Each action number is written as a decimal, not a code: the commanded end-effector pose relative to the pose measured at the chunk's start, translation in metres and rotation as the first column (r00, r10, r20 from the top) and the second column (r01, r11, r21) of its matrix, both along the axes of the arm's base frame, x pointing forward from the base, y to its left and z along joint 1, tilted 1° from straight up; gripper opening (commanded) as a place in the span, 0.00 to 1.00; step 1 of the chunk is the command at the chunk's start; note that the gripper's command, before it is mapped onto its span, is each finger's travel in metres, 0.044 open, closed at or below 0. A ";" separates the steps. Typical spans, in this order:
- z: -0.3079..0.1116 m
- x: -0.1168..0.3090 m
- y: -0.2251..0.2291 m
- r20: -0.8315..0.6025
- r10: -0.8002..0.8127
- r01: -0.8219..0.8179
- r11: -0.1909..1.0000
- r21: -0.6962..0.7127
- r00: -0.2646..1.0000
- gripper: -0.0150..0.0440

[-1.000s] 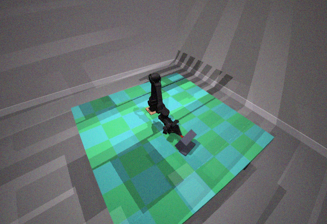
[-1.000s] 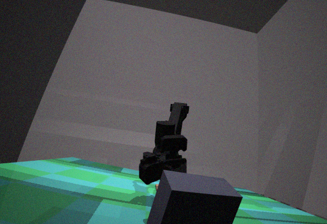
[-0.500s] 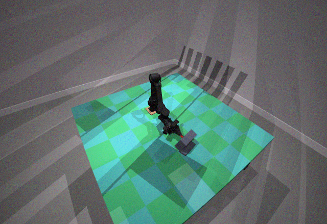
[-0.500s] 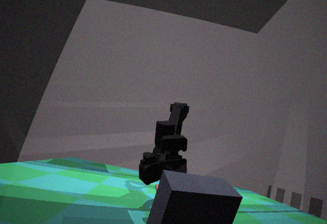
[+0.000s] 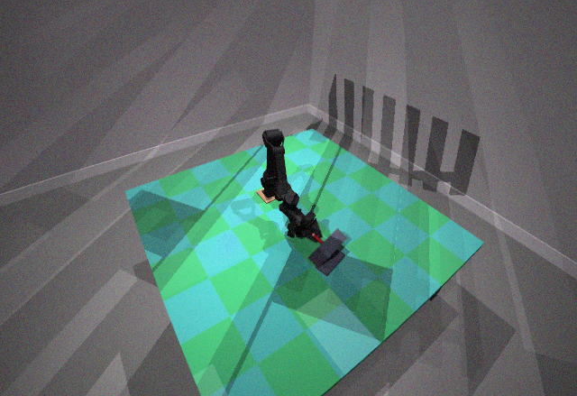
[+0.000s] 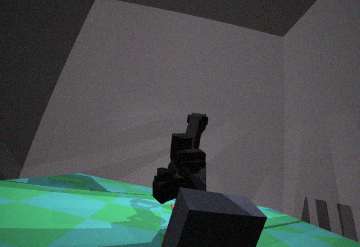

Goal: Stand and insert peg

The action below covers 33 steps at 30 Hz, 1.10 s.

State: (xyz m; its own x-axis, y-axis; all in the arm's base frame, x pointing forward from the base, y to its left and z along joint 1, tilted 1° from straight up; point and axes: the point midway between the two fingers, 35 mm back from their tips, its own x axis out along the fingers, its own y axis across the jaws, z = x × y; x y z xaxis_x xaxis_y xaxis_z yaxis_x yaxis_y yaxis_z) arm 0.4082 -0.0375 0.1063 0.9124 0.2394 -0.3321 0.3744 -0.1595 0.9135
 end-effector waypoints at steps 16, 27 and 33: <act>0.010 -0.018 -0.007 -0.002 0.001 -0.001 1.000 -0.002 1.000 1.00; 0.015 -0.028 -0.012 -0.004 0.000 0.000 1.000 -0.003 1.000 1.00; 0.018 -0.034 -0.014 -0.005 0.000 0.000 1.000 -0.003 1.000 1.00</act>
